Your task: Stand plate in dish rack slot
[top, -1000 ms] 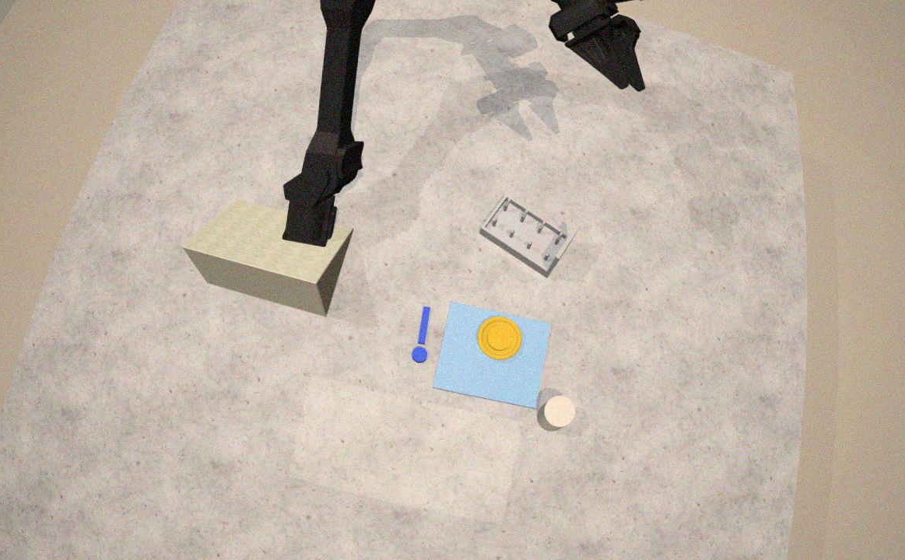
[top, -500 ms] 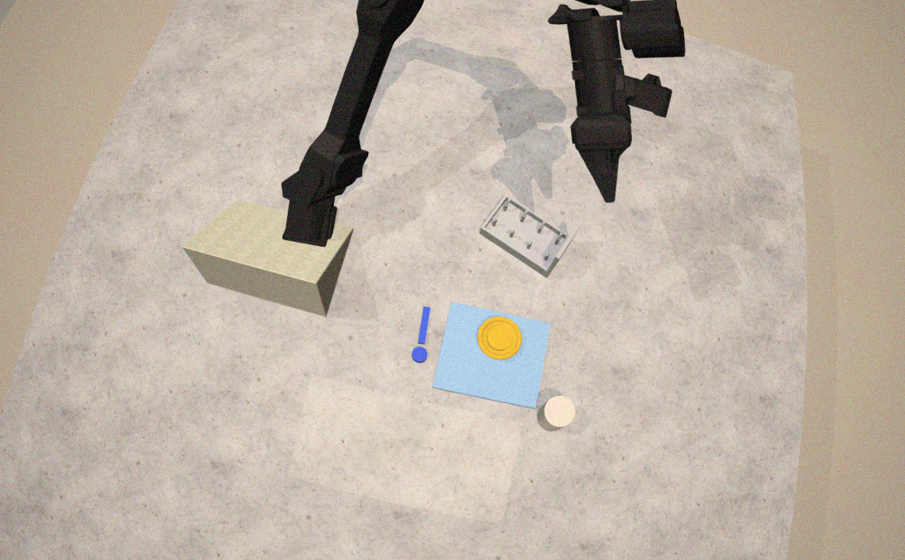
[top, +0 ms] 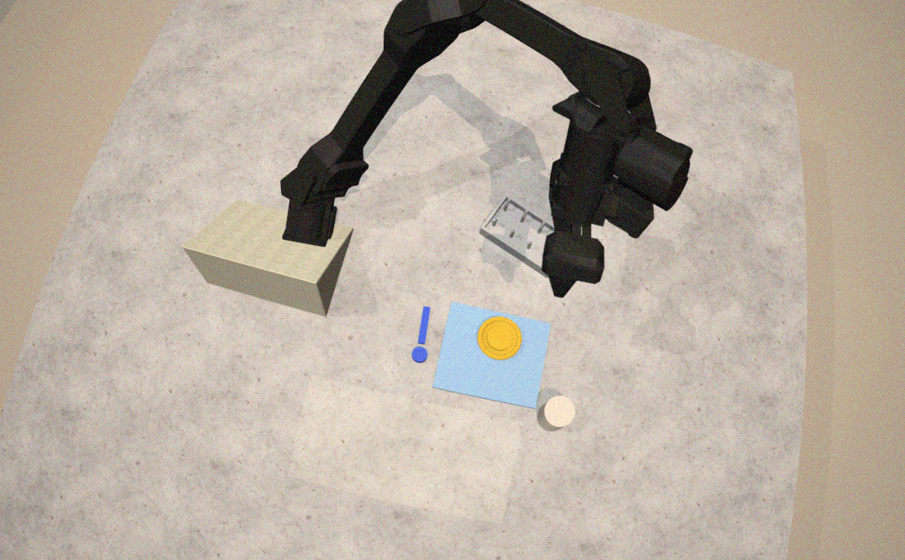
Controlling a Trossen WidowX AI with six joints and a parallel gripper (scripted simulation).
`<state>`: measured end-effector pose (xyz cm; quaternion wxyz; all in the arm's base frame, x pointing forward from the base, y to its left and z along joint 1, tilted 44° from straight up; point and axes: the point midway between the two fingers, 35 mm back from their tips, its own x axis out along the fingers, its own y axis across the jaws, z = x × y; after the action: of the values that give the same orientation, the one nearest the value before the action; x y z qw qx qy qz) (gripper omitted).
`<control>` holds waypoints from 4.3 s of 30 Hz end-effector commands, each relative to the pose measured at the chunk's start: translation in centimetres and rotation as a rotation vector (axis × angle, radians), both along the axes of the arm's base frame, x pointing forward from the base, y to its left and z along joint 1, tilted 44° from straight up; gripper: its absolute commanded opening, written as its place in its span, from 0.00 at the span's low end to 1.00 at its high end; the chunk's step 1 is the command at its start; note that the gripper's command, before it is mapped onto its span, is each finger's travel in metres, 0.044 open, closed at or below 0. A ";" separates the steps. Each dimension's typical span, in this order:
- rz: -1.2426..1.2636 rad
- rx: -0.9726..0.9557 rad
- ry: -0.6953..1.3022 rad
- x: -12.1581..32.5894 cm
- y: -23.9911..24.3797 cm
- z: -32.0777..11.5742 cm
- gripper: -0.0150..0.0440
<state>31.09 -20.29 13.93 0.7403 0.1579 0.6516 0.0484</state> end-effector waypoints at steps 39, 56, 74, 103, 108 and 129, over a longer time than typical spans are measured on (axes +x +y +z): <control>0.062 0.452 -0.002 -1.3 8.2 -15.4 0.93; 0.062 0.453 -0.003 -1.1 10.0 -17.4 0.93; 0.062 0.455 -0.003 -1.1 11.2 -18.8 0.85; 0.059 0.448 0.011 -1.2 7.3 -15.2 0.25; 0.060 0.447 0.008 -1.3 5.7 -13.6 0.25; 0.041 0.452 0.011 -2.0 1.3 -8.4 0.25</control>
<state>29.19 -18.95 5.23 0.6866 0.3015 0.6267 0.2118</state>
